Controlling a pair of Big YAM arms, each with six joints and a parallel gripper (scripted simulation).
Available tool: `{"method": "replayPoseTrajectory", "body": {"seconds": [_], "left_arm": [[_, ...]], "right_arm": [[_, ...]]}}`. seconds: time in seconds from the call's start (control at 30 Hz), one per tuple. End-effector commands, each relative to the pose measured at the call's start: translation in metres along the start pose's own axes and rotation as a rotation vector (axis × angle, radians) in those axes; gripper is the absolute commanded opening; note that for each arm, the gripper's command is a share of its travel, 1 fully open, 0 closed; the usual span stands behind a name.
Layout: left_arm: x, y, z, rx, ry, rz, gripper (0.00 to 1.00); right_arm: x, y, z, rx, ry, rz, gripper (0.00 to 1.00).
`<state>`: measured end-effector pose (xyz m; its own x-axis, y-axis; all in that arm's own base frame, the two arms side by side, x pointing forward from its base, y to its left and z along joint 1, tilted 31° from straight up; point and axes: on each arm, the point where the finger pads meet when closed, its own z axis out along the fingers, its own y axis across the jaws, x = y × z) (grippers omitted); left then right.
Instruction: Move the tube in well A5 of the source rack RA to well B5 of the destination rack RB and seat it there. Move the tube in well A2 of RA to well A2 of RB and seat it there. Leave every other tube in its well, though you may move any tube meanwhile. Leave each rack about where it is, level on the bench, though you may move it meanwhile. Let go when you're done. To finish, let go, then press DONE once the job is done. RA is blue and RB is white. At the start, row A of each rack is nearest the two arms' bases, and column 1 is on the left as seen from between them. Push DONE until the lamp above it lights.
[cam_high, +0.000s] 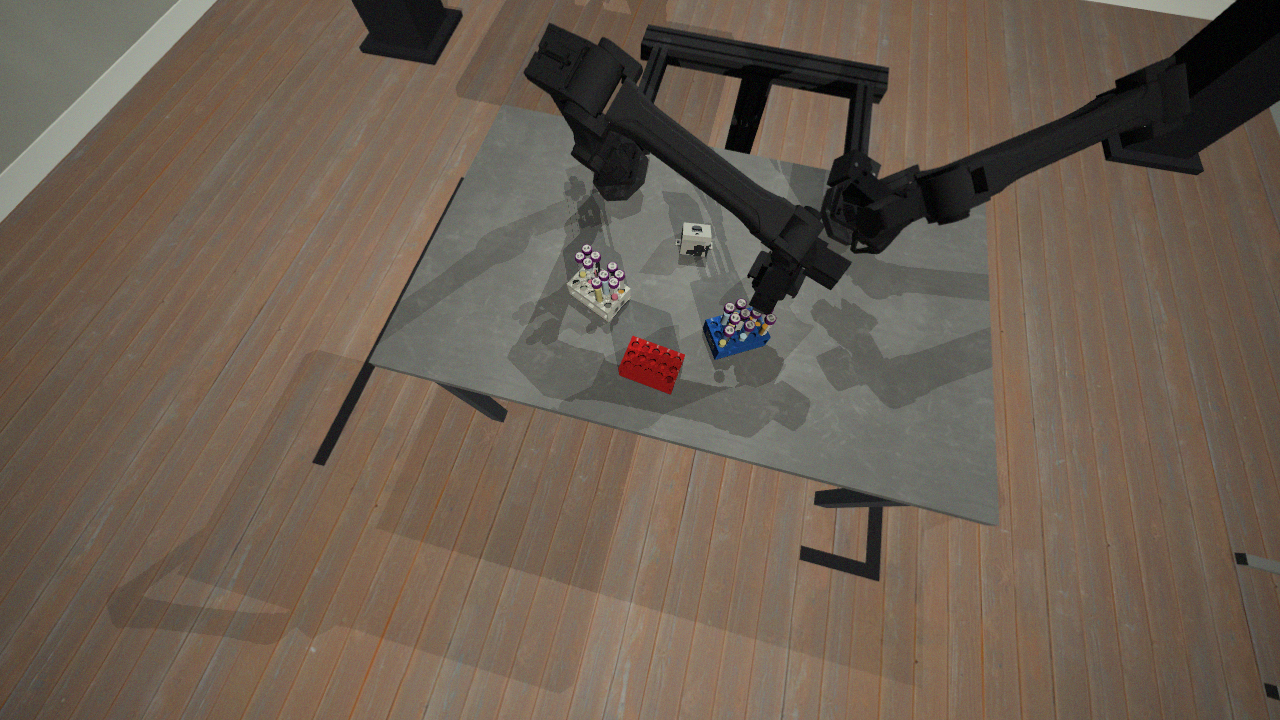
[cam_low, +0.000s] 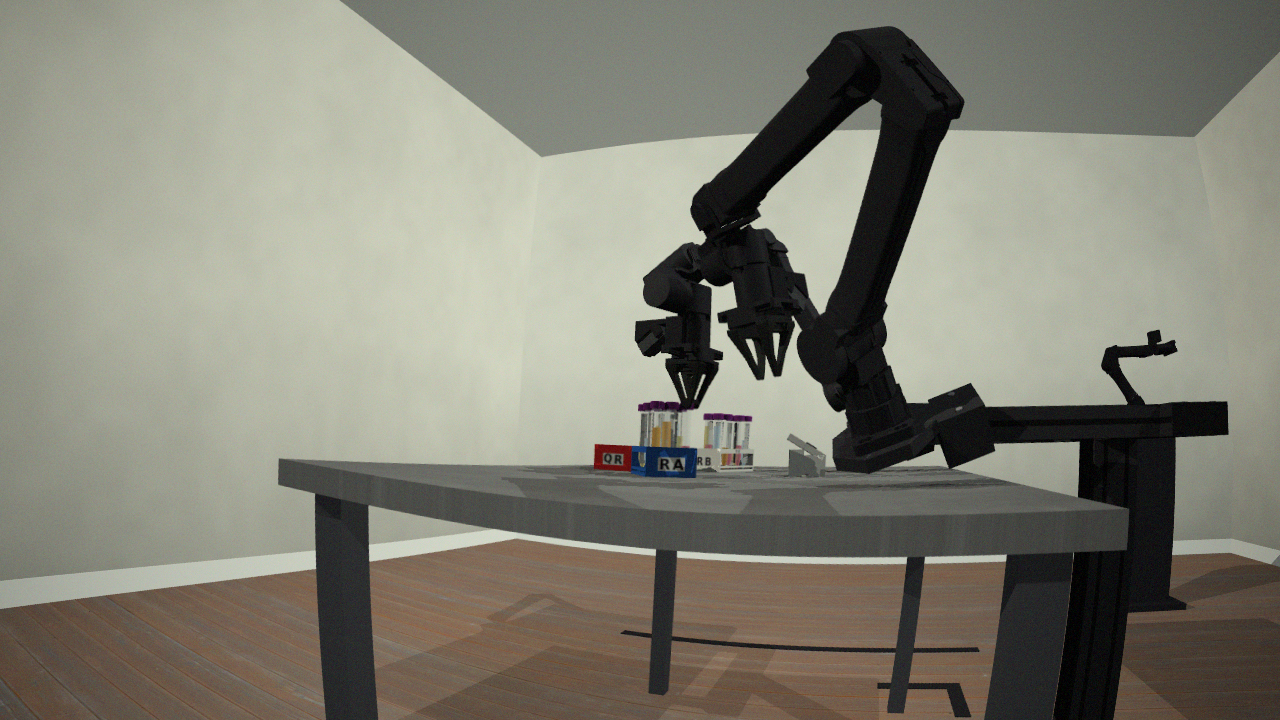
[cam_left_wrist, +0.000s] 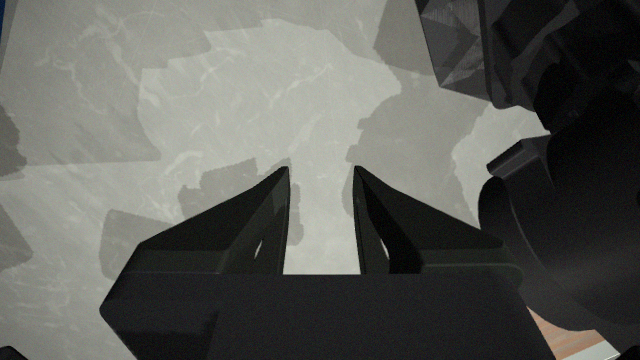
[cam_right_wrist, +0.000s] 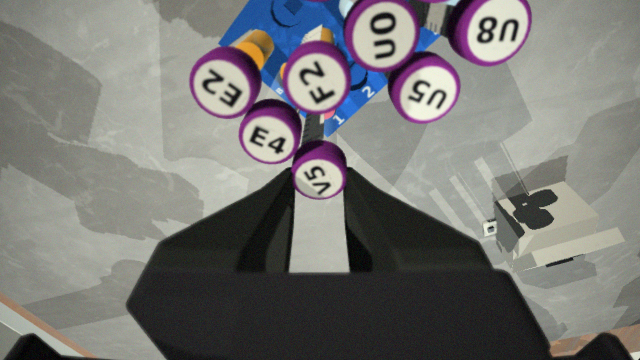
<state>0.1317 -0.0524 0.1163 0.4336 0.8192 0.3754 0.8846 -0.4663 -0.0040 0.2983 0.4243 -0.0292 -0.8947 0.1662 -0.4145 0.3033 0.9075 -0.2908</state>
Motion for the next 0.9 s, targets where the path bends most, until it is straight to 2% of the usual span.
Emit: {"method": "replayPoseTrajectory", "body": {"seconds": [0.0,0.37,0.4,0.87], "left_arm": [[0.0007,0.0079,-0.0095,-0.024,-0.009,-0.009,0.30],[0.0007,0.0079,-0.0095,-0.024,-0.009,-0.009,0.30],[0.0007,0.0079,-0.0095,-0.024,-0.009,-0.009,0.30],[0.0007,0.0079,-0.0095,-0.024,-0.009,-0.009,0.30]], "right_arm": [[-0.0005,-0.0060,0.0152,0.036,0.007,-0.013,0.24],[-0.0005,-0.0060,0.0152,0.036,0.007,-0.013,0.24],[-0.0005,-0.0060,0.0152,0.036,0.007,-0.013,0.30],[-0.0005,-0.0060,0.0152,0.036,0.007,-0.013,0.30]]}}
